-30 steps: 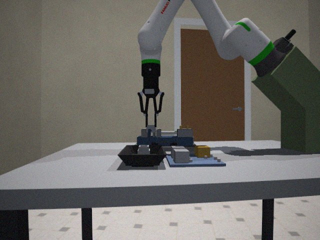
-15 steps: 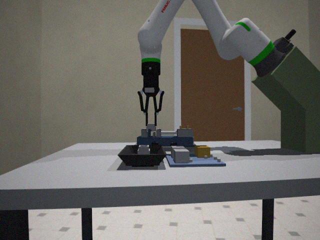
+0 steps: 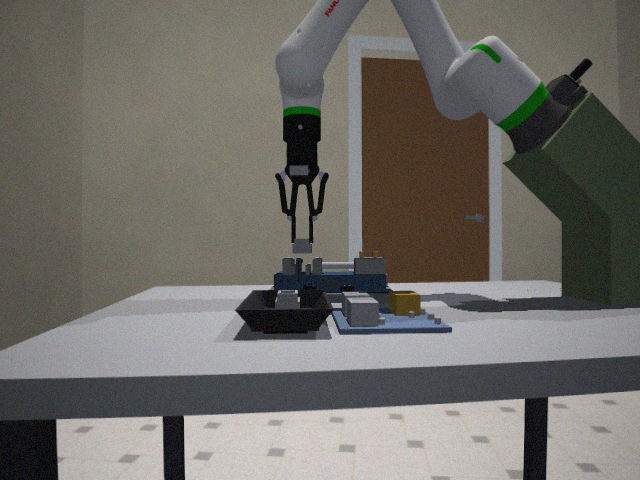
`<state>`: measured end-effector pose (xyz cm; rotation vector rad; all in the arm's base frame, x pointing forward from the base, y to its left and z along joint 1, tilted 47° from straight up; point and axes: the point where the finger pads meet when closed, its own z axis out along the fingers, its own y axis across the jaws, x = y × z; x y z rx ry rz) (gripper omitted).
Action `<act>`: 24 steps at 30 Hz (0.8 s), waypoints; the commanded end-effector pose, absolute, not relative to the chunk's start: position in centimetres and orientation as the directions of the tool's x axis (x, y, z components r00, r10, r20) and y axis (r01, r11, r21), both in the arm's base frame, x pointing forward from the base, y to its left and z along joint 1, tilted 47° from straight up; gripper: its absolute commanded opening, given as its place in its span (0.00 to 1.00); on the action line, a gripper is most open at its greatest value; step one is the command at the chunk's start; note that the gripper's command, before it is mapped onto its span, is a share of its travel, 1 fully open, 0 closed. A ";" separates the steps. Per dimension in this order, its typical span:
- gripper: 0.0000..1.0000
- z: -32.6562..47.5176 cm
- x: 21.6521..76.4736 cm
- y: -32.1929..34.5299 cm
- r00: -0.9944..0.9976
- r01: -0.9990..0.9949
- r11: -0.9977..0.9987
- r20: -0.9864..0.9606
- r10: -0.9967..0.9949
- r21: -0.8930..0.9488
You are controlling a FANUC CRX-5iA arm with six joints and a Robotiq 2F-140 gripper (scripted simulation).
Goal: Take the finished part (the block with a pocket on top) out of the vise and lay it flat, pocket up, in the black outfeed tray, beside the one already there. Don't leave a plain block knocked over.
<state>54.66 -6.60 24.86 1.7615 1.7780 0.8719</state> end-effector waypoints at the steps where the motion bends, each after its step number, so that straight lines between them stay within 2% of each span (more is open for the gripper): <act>1: 0.10 25.3 54.3 -6.7 -0.050 0.683 -0.035 0.095 0.994 0.730; 24: 0.10 26.2 53.4 -6.8 -0.050 0.683 -0.035 0.095 0.994 0.730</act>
